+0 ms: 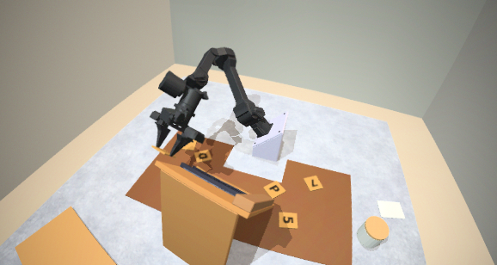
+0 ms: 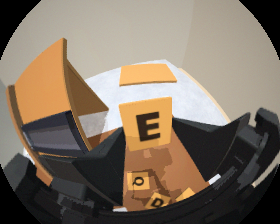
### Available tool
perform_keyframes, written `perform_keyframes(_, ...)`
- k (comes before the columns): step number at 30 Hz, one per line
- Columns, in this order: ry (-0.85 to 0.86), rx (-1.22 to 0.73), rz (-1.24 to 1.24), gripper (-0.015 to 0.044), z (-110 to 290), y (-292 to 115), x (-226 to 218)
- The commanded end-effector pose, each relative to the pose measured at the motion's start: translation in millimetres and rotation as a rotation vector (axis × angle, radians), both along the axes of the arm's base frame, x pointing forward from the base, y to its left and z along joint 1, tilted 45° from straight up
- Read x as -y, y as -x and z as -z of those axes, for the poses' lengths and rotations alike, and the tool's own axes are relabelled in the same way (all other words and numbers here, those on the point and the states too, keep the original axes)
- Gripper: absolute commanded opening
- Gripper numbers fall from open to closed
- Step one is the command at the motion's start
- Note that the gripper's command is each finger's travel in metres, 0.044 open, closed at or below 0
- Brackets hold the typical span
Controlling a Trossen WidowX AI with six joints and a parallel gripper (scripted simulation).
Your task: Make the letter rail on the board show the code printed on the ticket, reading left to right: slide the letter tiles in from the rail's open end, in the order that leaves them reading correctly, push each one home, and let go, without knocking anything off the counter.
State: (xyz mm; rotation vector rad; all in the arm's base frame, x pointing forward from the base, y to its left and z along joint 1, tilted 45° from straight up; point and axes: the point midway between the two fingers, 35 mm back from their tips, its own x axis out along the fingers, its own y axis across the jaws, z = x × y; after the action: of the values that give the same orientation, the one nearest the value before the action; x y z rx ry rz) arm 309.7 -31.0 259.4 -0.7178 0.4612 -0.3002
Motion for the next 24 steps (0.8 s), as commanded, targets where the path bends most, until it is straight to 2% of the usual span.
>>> perform_keyframes(1, 0.002, -0.001, -0.003, 0.0000, 0.7, -1.6, 1.0)
perform_keyframes(24, 0.002, -0.001, -0.003, 0.0000, 7.0, -1.2, -7.3)
